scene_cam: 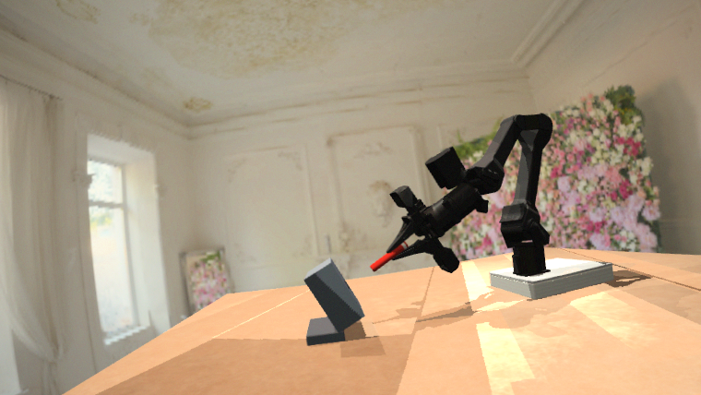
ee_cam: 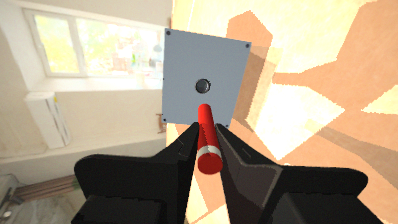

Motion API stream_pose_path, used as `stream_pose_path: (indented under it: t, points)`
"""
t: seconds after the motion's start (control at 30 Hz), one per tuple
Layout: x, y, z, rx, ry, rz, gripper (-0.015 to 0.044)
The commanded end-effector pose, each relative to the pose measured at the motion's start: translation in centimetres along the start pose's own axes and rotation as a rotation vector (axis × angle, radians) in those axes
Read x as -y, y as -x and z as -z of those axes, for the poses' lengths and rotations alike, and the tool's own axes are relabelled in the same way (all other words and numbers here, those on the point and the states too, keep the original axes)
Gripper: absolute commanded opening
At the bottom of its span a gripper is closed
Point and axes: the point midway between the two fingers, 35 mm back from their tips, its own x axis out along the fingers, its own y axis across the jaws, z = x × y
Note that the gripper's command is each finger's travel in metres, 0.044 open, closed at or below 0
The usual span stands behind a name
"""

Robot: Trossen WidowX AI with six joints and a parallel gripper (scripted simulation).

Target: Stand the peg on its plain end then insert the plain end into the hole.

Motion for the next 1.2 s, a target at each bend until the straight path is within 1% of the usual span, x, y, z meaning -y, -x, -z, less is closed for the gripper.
stream_pose_path:
  t: [0.0, 1.17]
  points:
    - [0.2, -0.5, -0.1, 0.001, -0.011, 0.002, 0.0000]
    - [0.3, -2.5, -1.0, 0.023, -0.039, -0.052, 0.0000]
